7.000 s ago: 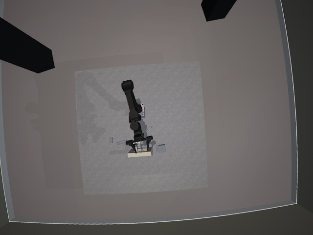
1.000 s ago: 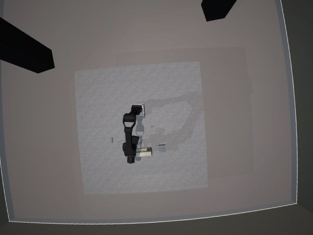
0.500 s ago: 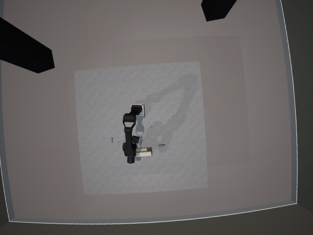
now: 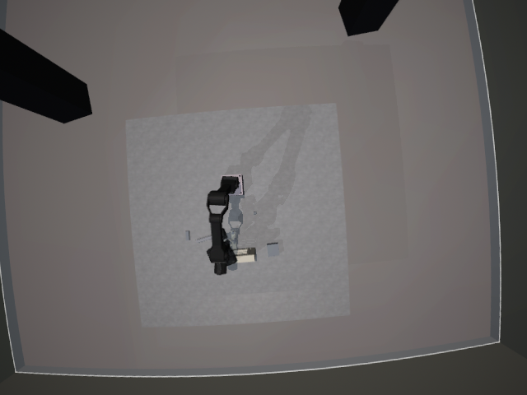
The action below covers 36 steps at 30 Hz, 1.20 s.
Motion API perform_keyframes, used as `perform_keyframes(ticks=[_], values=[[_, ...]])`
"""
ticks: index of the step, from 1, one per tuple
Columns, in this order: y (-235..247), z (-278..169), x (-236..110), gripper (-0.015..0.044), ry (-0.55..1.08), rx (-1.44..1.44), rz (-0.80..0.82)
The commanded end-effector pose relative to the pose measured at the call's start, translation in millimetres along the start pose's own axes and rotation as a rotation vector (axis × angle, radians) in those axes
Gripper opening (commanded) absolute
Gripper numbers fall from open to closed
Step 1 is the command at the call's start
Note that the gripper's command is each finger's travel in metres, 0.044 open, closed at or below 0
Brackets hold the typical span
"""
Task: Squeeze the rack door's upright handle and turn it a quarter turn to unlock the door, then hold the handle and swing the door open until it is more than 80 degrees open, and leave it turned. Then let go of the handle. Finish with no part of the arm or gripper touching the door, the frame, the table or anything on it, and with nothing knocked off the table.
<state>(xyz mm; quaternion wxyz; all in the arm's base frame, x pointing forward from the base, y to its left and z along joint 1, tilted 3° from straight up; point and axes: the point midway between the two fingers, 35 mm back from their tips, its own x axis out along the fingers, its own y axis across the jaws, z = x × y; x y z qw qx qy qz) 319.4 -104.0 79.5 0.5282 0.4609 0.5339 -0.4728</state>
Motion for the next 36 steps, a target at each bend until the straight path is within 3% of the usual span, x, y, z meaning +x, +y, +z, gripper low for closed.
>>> perform_keyframes(ticks=[1, 36], values=[[0.1, -0.5, 0.9, 0.0298, 0.004, -0.174, -0.001], [0.1, -0.5, 1.0, 0.0298, 0.004, -1.908, 0.003]])
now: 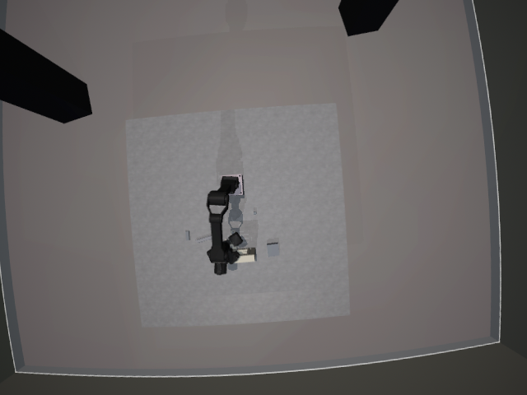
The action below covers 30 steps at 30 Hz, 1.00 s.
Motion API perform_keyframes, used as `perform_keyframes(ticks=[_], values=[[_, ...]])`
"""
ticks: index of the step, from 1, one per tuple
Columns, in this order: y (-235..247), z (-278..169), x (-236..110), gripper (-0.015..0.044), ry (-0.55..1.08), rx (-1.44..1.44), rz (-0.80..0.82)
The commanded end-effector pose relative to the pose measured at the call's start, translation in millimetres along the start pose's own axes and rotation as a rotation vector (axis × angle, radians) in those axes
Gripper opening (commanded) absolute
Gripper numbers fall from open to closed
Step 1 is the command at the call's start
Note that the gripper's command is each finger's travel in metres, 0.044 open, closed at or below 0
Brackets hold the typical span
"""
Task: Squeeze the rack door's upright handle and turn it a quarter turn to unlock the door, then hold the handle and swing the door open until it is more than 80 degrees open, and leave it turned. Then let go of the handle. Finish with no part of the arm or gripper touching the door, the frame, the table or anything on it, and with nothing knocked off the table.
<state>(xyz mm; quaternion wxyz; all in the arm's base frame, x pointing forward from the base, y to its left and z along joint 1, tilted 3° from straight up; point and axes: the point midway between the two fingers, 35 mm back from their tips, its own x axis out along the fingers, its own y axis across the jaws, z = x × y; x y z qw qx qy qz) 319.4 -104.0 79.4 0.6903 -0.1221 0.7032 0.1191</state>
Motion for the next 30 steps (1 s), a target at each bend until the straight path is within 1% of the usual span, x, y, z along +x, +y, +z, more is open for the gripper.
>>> perform_keyframes(ticks=[1, 22, 28, 30], values=[[0.4, 0.2, 0.9, 0.0298, 0.000, -0.172, 0.004], [0.5, 0.2, 1.0, 0.0298, -0.002, -1.204, 0.004], [0.5, 0.2, 1.0, 0.0298, -0.002, -1.237, 0.004], [0.5, 0.2, 1.0, 0.0246, -0.002, -1.237, 0.004]])
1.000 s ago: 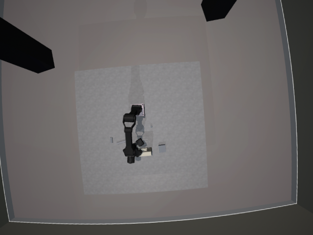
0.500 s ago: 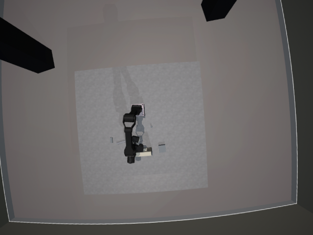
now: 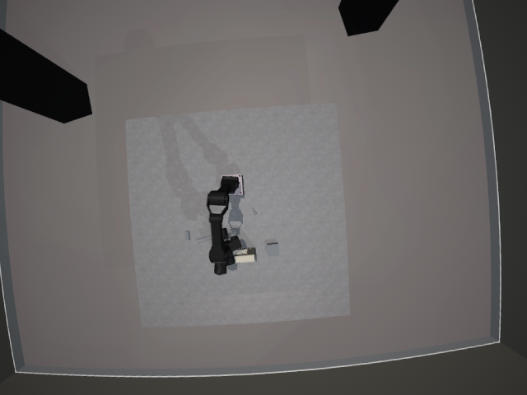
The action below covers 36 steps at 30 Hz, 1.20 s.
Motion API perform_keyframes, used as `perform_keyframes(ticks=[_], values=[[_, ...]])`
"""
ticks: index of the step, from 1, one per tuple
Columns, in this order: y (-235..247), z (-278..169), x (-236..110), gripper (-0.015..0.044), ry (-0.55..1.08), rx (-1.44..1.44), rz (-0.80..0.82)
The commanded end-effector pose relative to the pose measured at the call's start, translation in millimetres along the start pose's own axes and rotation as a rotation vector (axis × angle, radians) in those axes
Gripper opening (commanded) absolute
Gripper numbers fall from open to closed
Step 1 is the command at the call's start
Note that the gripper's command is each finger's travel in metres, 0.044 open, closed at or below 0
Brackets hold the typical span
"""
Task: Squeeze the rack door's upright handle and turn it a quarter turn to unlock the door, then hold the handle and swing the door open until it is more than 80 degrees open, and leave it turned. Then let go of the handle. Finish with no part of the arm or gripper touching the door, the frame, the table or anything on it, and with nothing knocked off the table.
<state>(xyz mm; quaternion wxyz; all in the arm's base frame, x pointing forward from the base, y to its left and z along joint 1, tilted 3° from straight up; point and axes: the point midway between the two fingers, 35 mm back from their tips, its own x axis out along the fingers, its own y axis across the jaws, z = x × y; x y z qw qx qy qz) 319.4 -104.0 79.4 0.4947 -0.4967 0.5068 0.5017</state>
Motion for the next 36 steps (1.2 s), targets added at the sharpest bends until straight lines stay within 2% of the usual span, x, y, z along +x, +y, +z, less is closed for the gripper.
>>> perform_keyframes(ticks=[1, 5, 18, 23, 36], values=[[0.1, 0.5, 0.9, 0.0220, -0.004, -0.012, 0.002], [0.1, 0.5, 0.9, 0.0115, -0.004, -0.012, 0.002], [0.1, 0.5, 0.9, 0.0028, -0.004, -0.012, 0.002], [0.4, 0.8, 0.9, 0.0026, -0.004, 0.001, 0.002], [8.0, 6.7, 0.9, 0.0026, -0.004, 0.260, 0.003]])
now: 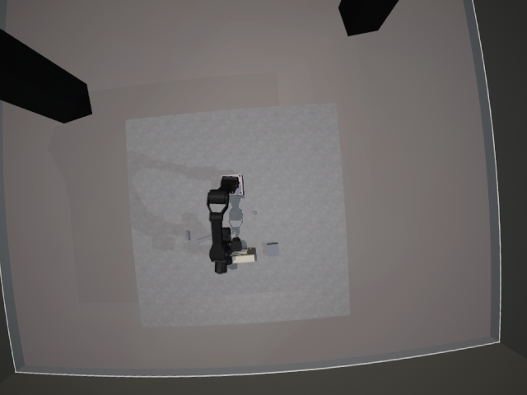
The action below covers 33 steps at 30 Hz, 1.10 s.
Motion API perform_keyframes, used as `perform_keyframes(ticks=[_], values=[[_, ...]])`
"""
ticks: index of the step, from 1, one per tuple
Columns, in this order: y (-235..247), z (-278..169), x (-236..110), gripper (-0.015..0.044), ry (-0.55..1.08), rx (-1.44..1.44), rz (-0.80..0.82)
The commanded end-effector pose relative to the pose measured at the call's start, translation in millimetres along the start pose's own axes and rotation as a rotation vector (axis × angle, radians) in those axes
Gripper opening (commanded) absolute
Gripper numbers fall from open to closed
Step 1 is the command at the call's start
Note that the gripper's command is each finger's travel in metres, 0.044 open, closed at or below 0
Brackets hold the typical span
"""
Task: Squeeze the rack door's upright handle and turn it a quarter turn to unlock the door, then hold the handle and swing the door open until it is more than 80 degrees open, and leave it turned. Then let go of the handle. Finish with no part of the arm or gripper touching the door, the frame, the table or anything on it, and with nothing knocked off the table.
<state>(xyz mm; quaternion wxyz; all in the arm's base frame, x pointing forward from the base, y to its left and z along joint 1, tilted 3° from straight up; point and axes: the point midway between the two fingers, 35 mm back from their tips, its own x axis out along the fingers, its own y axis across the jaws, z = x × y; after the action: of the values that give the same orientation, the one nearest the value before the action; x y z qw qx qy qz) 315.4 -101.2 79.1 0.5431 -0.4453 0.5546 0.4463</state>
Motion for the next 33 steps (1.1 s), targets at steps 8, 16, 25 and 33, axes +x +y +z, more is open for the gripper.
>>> perform_keyframes(ticks=[8, 16, 25, 33], values=[[13, 8, 1, 0.0026, -0.004, 0.214, 0.009], [23, 15, 1, 0.0026, -0.004, 0.361, 0.010], [36, 26, 1, 0.0026, -0.004, 0.516, 0.012], [47, 38, 1, 0.0026, -0.004, 0.647, 0.013]])
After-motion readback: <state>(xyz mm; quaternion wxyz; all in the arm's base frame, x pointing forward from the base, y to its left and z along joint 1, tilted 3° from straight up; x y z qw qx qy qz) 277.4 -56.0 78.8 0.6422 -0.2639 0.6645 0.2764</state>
